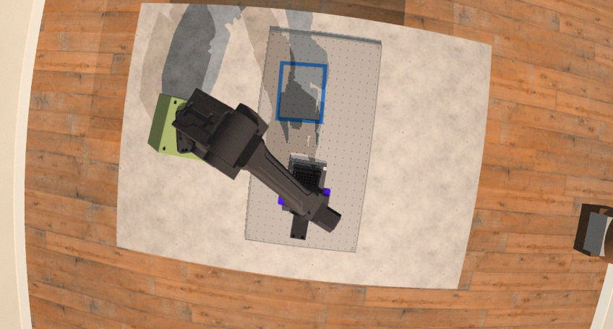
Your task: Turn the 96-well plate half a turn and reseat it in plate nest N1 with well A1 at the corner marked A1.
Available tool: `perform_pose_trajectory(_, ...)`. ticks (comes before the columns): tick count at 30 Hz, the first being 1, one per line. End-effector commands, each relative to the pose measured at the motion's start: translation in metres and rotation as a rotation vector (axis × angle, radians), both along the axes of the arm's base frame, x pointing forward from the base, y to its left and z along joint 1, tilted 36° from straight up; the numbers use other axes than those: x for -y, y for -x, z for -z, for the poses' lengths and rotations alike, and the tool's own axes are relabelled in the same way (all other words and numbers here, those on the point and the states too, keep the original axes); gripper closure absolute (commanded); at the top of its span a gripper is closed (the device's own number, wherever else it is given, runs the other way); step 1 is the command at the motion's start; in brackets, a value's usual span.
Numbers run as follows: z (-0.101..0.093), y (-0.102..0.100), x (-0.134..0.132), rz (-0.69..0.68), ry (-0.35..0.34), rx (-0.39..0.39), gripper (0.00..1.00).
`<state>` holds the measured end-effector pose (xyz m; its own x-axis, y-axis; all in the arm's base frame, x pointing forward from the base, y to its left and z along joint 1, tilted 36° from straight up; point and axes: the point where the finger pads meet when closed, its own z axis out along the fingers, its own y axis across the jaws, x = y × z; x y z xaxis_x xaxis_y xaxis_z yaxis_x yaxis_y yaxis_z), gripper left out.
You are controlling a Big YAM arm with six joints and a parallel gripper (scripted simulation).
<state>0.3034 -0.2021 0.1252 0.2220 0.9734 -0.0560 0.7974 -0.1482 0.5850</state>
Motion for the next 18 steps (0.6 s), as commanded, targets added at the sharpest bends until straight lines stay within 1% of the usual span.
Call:
perform_pose_trajectory(1,-0.013,-0.004,0.006,0.006,0.023,0.024,0.0)
perform_pose_trajectory(9,-0.013,-0.004,0.006,0.006,0.023,0.024,0.0)
perform_pose_trajectory(11,0.002,-0.003,0.003,0.014,0.005,0.008,0.0)
perform_pose_trajectory(13,0.002,-0.009,0.003,0.005,0.009,0.013,0.0)
perform_pose_trajectory(15,0.002,-0.009,0.003,0.005,0.009,0.013,0.0)
perform_pose_trajectory(16,-0.001,-0.012,0.005,0.002,0.015,0.019,0.0)
perform_pose_trajectory(18,0.006,-0.012,0.004,0.004,0.008,0.013,0.0)
